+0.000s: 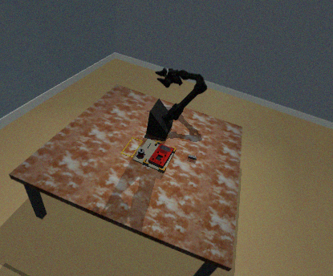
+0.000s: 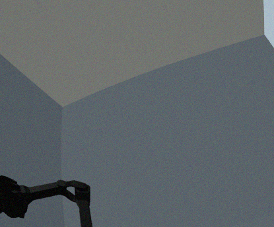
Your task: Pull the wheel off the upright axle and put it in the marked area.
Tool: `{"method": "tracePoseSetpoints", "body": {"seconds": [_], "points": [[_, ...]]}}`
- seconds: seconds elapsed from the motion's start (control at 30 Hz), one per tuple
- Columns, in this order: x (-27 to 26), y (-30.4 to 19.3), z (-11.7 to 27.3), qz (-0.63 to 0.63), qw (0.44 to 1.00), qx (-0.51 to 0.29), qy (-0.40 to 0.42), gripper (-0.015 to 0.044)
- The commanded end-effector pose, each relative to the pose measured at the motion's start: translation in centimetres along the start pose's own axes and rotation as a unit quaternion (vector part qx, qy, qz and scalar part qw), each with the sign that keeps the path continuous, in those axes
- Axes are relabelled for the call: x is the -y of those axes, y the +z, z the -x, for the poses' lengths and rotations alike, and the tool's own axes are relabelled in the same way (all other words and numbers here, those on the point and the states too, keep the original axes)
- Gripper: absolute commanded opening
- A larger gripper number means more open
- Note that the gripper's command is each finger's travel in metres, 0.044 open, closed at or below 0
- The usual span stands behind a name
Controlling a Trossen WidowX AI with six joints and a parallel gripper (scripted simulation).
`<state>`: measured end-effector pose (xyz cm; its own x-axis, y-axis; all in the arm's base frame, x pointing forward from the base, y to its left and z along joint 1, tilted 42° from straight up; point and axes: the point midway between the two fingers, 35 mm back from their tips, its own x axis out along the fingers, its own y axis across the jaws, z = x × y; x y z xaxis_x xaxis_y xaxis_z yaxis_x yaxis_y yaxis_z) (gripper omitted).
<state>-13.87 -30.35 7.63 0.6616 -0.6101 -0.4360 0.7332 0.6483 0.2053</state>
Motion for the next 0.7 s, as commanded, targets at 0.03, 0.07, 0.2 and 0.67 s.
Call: {"method": "tracePoseSetpoints", "body": {"seconds": [0.03,0.07,0.2,0.67], "points": [[-0.1,0.0,-0.3,-0.002,1.000,-0.003,0.005,0.0347],[-0.2,0.1,-0.7,-0.005,1.000,-0.007,0.011,0.0321],[-1.4,0.4,-3.7,-0.022,0.998,-0.036,0.056,0.0300],[-12.1,2.6,-16.0,-0.011,0.952,-0.182,0.247,0.0300]]}}
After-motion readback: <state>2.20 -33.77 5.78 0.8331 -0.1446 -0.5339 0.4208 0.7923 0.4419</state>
